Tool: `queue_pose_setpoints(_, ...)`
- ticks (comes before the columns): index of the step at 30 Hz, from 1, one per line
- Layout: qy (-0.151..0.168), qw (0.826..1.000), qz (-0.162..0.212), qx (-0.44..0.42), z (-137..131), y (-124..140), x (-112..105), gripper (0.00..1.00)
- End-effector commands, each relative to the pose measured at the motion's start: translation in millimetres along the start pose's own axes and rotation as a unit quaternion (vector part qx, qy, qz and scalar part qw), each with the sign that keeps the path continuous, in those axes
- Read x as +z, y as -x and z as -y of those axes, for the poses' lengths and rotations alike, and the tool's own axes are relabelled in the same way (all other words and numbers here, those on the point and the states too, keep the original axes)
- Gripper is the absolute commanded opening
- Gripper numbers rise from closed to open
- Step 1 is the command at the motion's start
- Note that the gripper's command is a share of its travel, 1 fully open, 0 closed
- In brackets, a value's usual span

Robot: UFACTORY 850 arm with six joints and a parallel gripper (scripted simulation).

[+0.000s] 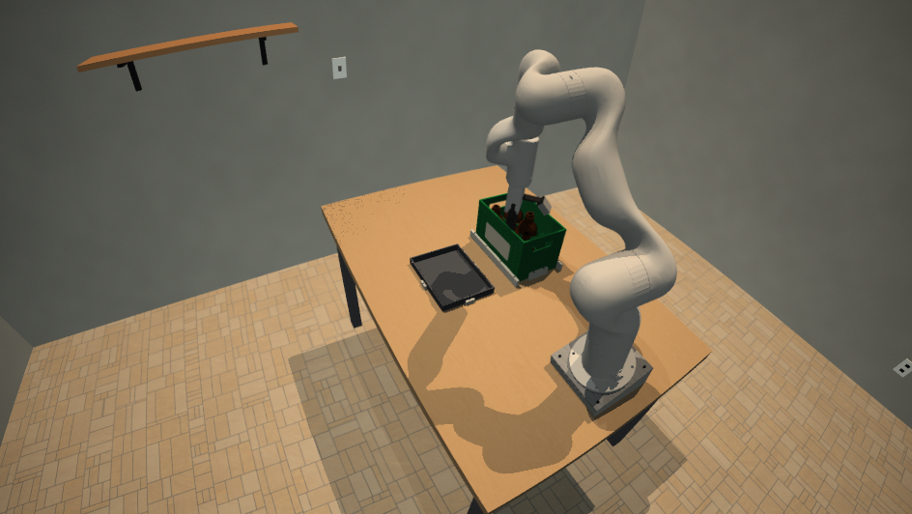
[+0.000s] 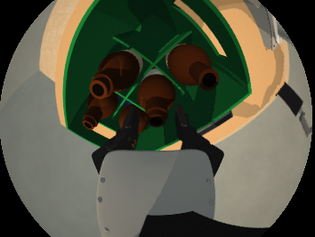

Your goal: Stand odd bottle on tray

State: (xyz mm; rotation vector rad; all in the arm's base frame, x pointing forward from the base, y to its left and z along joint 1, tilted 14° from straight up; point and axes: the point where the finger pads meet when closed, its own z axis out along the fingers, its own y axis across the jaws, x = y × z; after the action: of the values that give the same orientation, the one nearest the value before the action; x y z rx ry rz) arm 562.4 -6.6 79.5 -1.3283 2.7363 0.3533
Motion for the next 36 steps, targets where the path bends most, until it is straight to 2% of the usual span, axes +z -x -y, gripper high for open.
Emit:
queue_pose_setpoints(1, -0.001, 1.000, 0.001, 0.000, 0.7, 0.5, 1.5, 0.65)
queue_pose_setpoints(22, -0.001, 1.000, 0.001, 0.000, 0.7, 0.5, 2.9, 0.65)
queue_pose_setpoints(23, -0.001, 1.000, 0.001, 0.000, 0.7, 0.5, 2.9, 0.00)
queue_pose_setpoints(36, -0.001, 1.000, 0.001, 0.000, 0.7, 0.5, 2.9, 0.00)
